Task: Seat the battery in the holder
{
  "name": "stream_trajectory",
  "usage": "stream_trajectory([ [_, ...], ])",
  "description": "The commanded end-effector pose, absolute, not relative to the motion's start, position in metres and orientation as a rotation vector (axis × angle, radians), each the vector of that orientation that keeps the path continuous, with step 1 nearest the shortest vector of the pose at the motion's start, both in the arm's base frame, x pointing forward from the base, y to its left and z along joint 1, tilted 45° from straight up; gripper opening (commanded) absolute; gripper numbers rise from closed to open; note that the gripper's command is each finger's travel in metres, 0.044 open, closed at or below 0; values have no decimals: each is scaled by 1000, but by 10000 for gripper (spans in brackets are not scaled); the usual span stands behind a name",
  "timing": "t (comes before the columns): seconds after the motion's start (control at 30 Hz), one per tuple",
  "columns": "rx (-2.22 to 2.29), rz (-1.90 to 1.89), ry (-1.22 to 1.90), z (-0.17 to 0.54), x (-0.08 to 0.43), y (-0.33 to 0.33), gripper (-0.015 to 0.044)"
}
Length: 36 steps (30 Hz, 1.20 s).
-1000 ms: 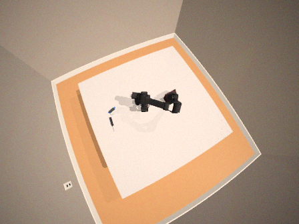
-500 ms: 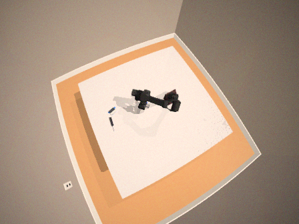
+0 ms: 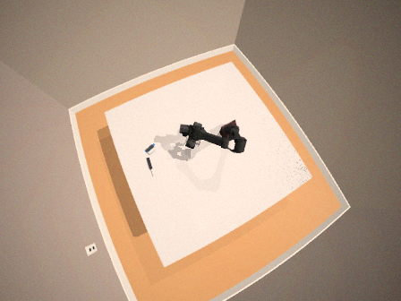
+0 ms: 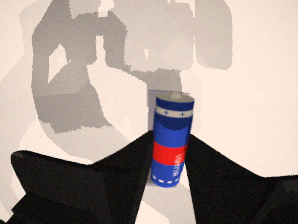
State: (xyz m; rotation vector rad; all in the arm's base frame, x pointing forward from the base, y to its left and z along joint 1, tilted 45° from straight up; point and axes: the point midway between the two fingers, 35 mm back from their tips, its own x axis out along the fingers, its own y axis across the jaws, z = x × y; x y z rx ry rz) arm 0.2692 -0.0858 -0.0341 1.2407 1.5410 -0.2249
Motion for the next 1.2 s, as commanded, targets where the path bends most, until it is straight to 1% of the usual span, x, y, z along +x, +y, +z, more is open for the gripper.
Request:
stream_trajectory([
  [0.0,1228,-261,1498,-40,270,-80,77],
  [1.17,1156,-398,1320,-51,268,-62,77],
])
